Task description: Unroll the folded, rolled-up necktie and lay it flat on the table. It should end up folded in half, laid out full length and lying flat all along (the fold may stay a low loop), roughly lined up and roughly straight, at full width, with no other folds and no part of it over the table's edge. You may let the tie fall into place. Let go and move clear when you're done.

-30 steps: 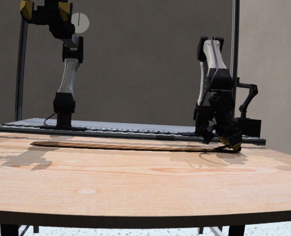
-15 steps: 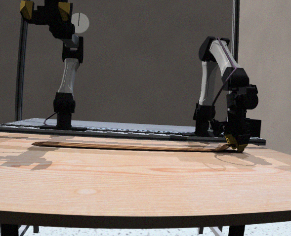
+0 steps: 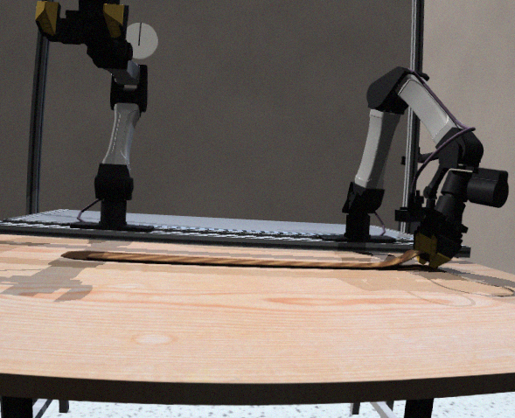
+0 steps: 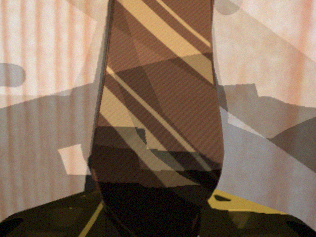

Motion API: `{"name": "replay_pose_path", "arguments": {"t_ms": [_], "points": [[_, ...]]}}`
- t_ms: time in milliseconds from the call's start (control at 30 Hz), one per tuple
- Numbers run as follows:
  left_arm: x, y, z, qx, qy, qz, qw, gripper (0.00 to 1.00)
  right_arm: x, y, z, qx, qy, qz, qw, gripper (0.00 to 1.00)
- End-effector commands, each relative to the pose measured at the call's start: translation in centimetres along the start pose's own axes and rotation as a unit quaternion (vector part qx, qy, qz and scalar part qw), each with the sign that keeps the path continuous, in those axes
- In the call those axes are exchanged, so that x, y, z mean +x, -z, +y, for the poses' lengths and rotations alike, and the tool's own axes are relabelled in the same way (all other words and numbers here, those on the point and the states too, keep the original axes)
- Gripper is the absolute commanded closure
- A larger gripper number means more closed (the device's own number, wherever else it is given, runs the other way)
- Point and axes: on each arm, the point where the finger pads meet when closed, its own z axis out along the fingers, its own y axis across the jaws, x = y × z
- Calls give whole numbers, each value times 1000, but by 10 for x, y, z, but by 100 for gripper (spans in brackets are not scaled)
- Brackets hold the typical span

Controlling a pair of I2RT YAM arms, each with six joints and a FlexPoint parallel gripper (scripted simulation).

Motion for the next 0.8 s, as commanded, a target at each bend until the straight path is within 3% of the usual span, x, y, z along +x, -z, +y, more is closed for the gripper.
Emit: {"name": "replay_pose_path", "arguments": {"t_ms": [0,333,533,767], "points": [[-14,-2,-5,24,-28,-86,996,60,0,0,0,0,0,0,1000,0],[-10,2,-5,27,-25,-200,979,60,0,0,0,0,0,0,1000,0],[-10,2,-5,27,-25,-208,978,58,0,0,0,0,0,0,1000,0],[-10,2,-5,27,-25,-208,978,44,0,0,0,0,0,0,1000,0]]}}
